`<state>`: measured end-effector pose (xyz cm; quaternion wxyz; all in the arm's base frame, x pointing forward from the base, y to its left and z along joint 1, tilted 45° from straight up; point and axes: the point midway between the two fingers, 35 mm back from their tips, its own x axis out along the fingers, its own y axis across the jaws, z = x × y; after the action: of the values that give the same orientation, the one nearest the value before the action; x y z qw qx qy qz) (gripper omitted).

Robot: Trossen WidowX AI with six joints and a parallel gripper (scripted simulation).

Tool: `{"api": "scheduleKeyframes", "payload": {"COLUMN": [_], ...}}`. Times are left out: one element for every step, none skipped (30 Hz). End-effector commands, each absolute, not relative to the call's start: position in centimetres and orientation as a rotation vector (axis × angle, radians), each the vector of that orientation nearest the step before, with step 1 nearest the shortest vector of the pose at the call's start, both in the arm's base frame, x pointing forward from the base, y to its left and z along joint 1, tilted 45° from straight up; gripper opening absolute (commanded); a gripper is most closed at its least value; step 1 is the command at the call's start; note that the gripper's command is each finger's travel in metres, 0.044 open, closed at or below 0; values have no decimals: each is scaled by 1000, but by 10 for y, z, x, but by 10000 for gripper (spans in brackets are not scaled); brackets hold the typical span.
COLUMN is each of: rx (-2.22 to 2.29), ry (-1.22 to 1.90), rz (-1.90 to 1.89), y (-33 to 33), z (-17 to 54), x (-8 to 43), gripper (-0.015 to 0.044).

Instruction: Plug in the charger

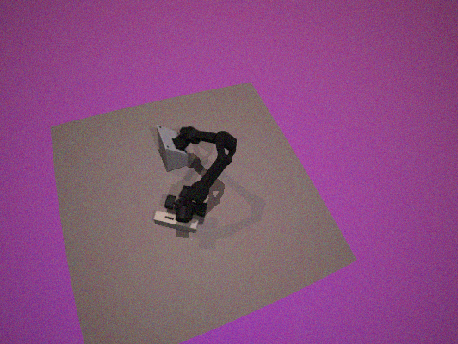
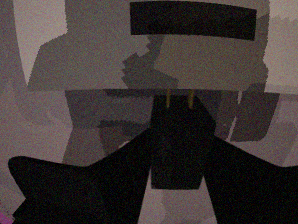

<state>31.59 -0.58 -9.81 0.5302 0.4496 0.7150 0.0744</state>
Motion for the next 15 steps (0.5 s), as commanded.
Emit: {"api": "scheduleKeyframes", "payload": {"rx": [1078,1078,1078,1078,1078,1078,1078,1078,1078,1078,1078,1078,1078,1078,1078], "ry": [1705,1705,1705,1705,1705,1705,1705,1705,1705,1705,1705,1705,1705,1705,1705], "rz": [179,179,179,179,179,179,179,179,179,179,179,179,179,179,179], "y": [-7,-7,-7,-7,-7,-8,-8,-7,-7,-8,-8,-8,-8,-8,-8], "z": [-98,-98,-98,-98,-98,-98,-98,-98,-98,-98,-98,-99,-99,-99,-99], "x": [317,317,317,317,318,318,318,318,318,318,318,318,319,319,319], "gripper": [0,0,0,0,0,0,0,0,0,0,0,0,0,0,0]}}
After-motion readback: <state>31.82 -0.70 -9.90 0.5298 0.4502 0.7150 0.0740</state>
